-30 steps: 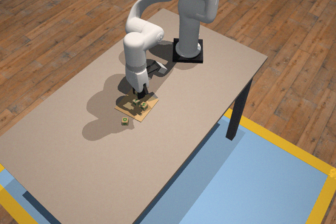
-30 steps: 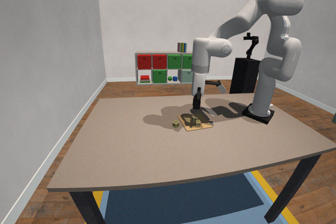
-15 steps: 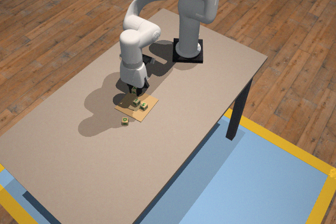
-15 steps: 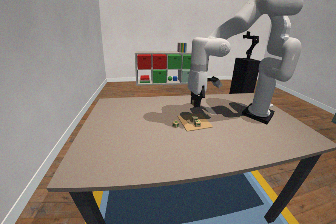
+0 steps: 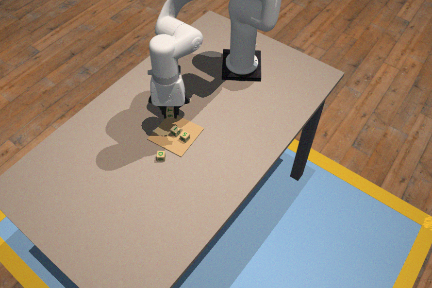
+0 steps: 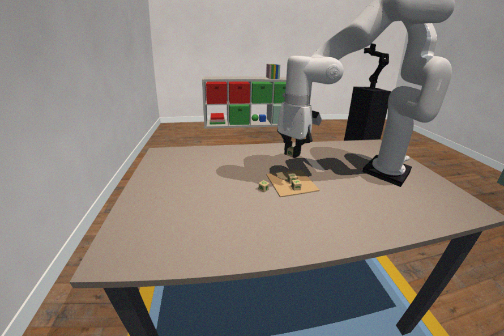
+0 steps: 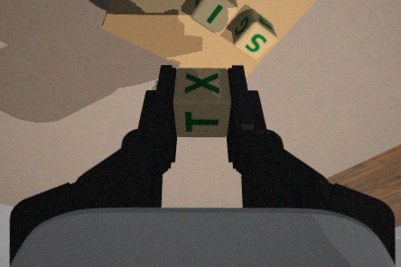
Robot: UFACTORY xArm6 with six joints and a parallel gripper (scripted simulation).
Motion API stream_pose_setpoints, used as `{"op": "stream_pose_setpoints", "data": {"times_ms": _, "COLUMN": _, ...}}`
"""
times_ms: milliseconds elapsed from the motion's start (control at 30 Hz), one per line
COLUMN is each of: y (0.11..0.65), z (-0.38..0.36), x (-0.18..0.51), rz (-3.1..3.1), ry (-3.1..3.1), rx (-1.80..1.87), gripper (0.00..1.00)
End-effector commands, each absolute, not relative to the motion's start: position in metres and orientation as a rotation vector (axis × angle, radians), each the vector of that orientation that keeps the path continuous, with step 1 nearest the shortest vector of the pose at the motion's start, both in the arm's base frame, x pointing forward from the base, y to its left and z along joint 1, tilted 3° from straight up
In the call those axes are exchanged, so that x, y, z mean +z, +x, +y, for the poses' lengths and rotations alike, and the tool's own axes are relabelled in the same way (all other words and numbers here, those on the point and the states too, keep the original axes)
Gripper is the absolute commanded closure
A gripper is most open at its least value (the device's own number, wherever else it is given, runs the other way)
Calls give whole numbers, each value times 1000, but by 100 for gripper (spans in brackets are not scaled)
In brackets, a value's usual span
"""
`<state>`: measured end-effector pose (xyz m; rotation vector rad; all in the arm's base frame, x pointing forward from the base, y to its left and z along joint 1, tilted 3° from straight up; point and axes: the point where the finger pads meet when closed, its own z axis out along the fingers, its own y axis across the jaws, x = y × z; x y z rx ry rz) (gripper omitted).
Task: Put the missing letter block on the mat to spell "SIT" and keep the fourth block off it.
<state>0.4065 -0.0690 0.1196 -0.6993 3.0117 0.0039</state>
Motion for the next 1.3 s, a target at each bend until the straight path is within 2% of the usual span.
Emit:
{"op": "stream_pose_setpoints", "data": {"times_ms": 0, "y": 406, "z": -75, "x": 121, "rz": 2947, "ry": -904, "rx": 13, "gripper": 79}}
{"op": "stream_pose_setpoints", "data": {"times_ms": 733, "y": 394, "z": -100, "x": 121, "rz": 2493, "ry": -1813, "rx": -18, "gripper": 79}}
{"op": "stream_pose_setpoints", "data": {"times_ms": 1267, "y": 391, "z": -106, "x": 120, "rz": 2339, "ry": -2009, "rx": -25, "gripper": 79}}
